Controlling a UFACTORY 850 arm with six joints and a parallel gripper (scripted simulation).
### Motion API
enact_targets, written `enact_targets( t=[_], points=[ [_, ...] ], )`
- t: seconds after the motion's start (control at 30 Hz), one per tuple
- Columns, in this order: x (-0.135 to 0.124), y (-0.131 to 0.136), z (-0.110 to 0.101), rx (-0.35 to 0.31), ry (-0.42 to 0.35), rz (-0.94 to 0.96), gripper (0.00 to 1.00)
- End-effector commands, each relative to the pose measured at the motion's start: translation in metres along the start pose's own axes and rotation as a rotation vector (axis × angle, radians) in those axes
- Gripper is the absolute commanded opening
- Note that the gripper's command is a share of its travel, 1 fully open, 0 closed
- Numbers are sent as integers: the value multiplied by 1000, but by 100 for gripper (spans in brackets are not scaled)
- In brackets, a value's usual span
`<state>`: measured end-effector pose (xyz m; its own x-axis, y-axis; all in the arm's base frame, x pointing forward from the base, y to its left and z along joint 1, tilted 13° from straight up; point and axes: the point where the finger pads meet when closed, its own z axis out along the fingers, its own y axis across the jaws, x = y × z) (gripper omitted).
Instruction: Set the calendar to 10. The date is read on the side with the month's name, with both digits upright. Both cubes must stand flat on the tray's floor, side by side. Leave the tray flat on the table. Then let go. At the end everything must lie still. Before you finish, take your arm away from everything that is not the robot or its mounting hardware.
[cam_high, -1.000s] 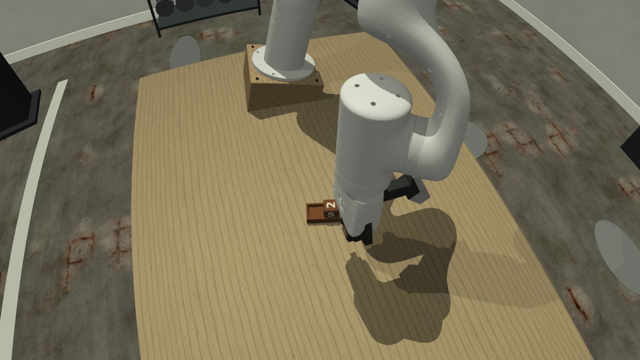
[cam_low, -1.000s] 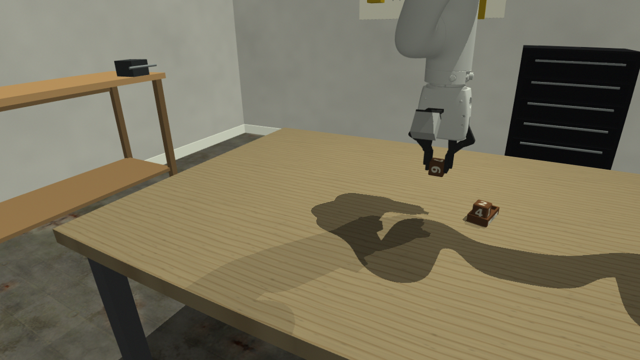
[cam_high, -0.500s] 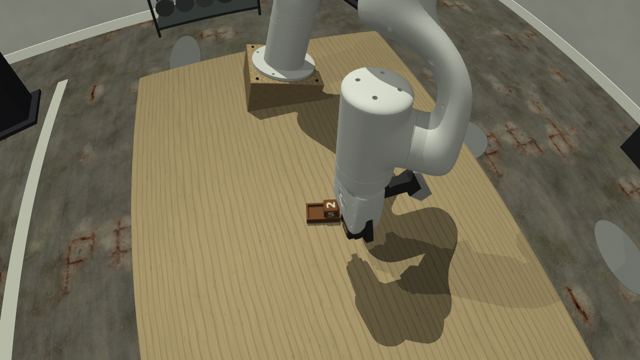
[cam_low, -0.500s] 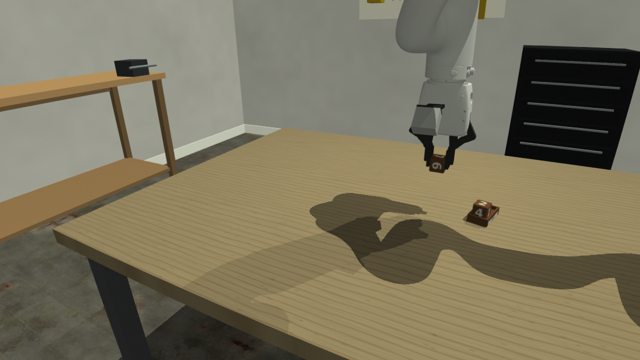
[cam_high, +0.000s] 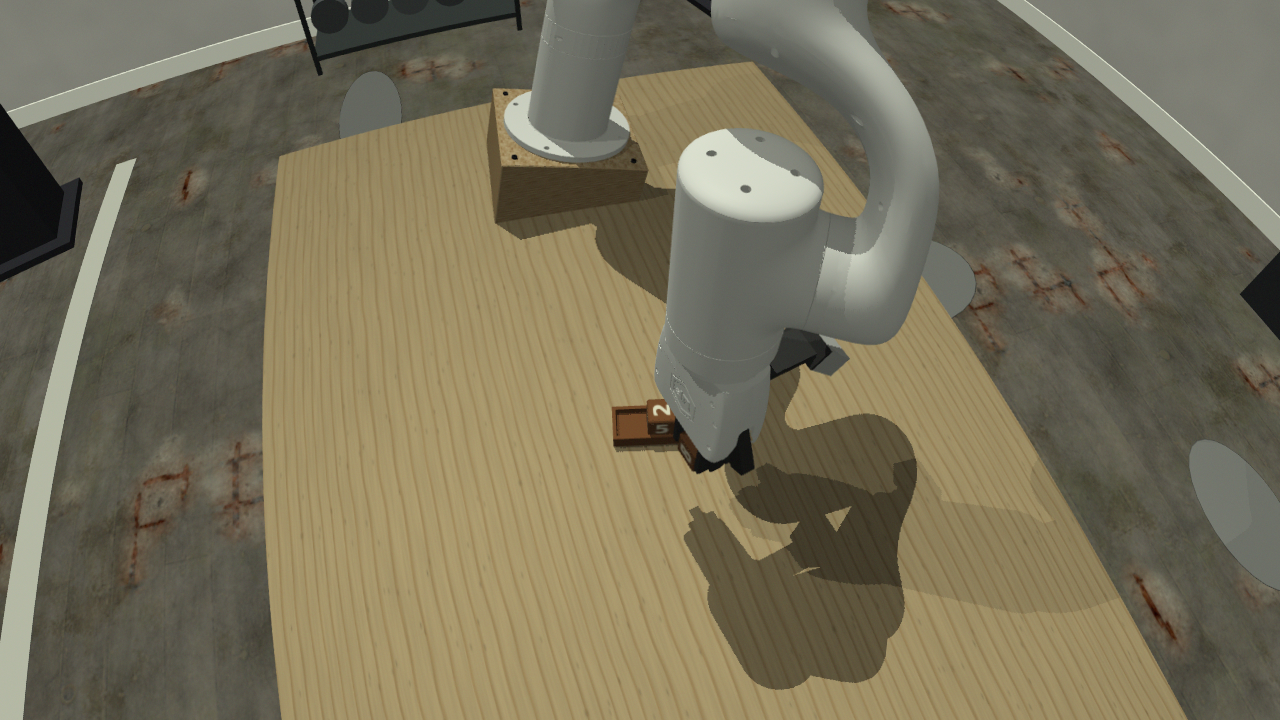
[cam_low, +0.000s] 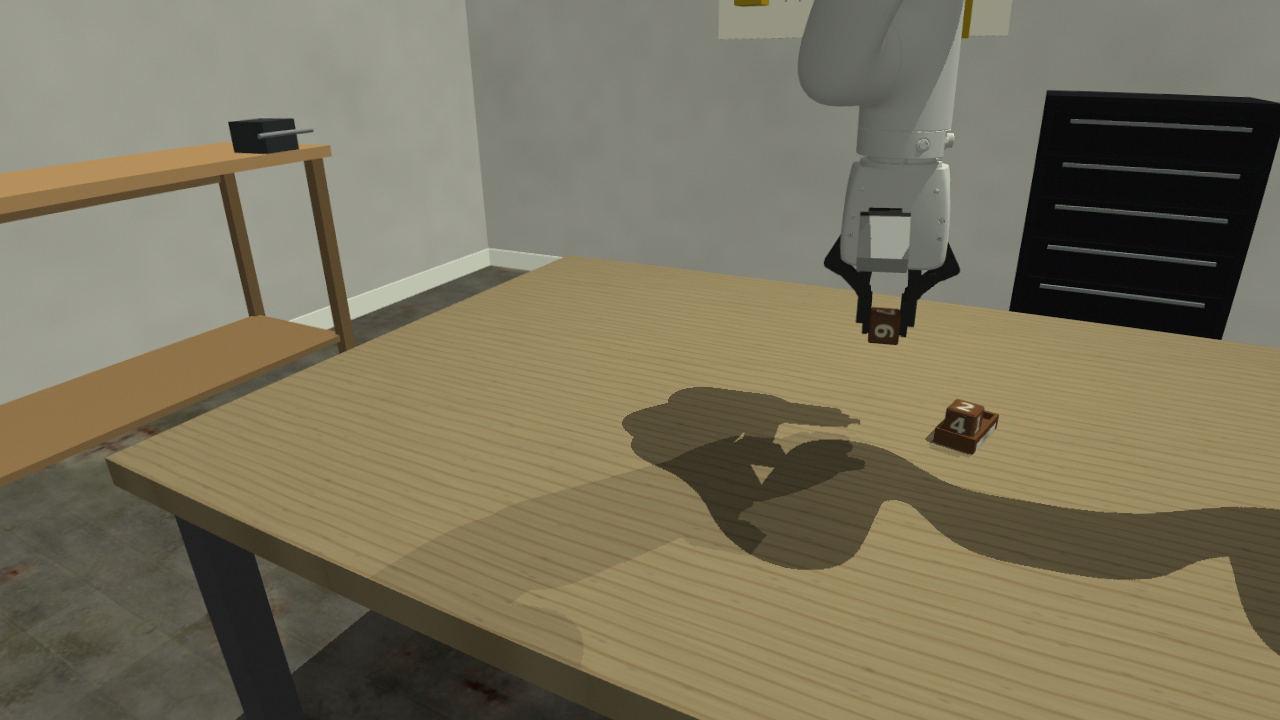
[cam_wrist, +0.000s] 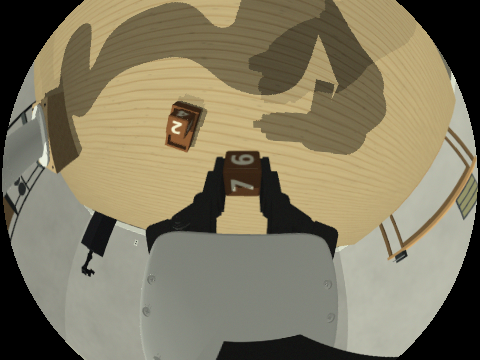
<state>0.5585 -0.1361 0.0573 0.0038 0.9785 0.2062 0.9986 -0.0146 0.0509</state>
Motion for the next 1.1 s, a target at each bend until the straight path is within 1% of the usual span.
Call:
enact_targets(
  t=[0.0,0.13,0.23,0.3,0.4,0.67,0.7,0.73,0.83,0.9,0.97,1.07],
  points=[
    [-2,-5,-2,-11,6,-156,27],
    [-3,-10,-2,-12,6,-299,27],
    [-3,-10,-2,-12,5,-312,27],
    [-4,-15,-3,-13,5,-429,27],
    [-4,-17,-3,-13,5,-492,27],
    [-6,-27,-4,-14,3,-756,27],
    [-6,-27,-4,-14,3,-764,27],
    [-7,-30,-4,-14,3,-819,27],
    [-7,-30,-4,-14,3,-836,27],
    [-8,-35,-5,-15,2,-953,27],
    [-8,-36,-5,-15,2,-984,27],
    [-9,-40,-5,-15,1,-1094,27]
  ],
)
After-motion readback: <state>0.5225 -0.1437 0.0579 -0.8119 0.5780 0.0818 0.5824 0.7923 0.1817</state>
